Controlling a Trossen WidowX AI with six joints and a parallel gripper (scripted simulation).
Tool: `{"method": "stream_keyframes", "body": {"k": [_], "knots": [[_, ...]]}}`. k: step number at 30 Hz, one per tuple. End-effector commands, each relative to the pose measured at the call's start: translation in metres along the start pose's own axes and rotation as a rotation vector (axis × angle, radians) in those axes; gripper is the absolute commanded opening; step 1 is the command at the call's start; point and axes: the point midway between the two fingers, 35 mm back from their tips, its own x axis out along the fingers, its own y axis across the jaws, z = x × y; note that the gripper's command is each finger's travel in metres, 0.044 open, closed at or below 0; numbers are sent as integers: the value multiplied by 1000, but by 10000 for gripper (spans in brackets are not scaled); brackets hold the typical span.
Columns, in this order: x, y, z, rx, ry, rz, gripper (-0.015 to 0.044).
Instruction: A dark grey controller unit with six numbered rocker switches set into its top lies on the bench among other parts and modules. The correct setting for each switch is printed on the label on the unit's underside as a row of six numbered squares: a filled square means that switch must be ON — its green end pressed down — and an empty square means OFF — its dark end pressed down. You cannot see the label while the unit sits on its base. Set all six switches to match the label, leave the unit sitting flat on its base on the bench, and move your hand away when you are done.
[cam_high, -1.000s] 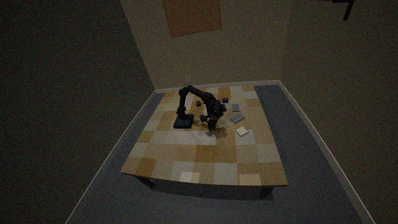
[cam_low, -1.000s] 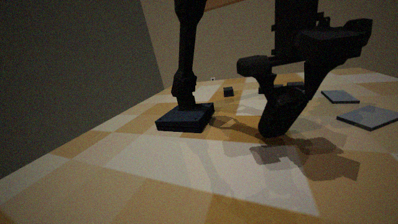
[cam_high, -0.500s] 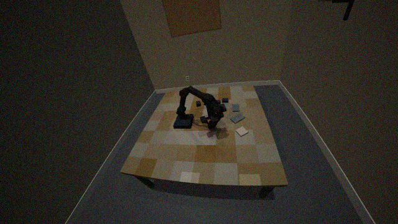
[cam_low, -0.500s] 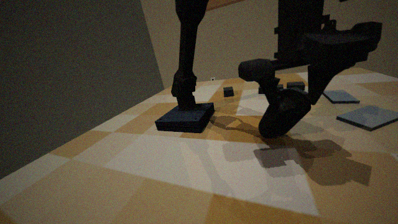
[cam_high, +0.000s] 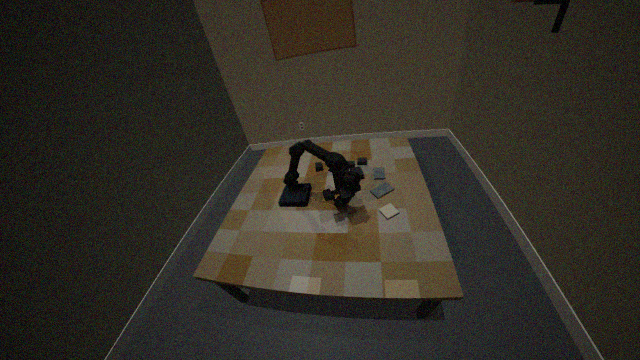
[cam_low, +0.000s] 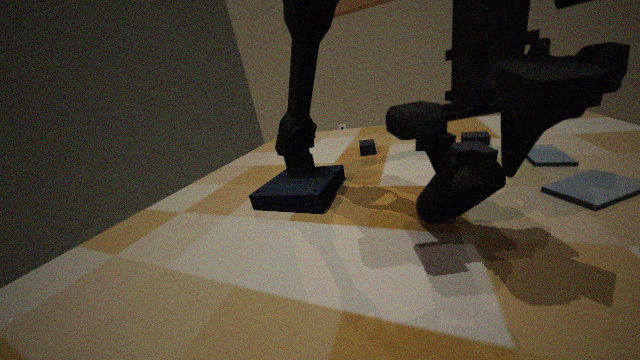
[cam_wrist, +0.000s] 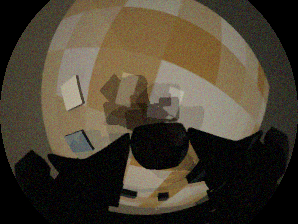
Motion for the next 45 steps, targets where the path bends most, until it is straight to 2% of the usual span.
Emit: {"method": "stream_keyframes", "body": {"k": [1,45], "knots": [[10,0,1,-7,19,-15,338],[36,0,24,-7,17,-15,338]]}}
